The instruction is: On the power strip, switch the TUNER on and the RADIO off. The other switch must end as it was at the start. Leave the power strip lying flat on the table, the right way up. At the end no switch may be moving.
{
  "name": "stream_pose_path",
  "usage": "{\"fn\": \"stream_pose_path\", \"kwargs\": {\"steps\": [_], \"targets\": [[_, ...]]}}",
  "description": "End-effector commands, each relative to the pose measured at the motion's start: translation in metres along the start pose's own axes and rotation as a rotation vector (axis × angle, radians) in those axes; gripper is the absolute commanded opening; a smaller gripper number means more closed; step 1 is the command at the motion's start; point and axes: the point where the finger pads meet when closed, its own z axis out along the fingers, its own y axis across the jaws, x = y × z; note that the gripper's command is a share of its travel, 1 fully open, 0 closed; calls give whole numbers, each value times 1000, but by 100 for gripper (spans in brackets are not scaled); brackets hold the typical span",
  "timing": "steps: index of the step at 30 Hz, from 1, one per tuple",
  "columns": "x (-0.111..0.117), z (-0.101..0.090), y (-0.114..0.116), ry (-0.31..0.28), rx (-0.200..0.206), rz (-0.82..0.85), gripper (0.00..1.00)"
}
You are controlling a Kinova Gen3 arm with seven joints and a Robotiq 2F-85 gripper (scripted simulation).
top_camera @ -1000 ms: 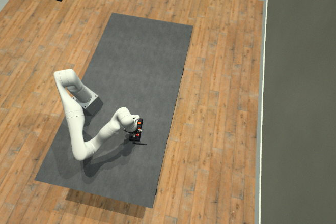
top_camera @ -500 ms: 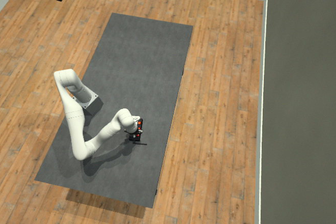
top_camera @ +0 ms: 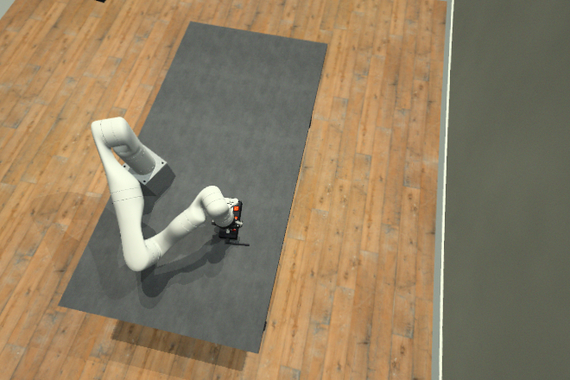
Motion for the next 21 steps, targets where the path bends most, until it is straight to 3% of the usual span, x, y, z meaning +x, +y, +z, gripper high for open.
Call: {"fn": "stream_pose_path", "kwargs": {"steps": [1,21], "targets": [[0,3,2,4,-5,-3,0],[0,5,2,4,-5,-3,0]]}}
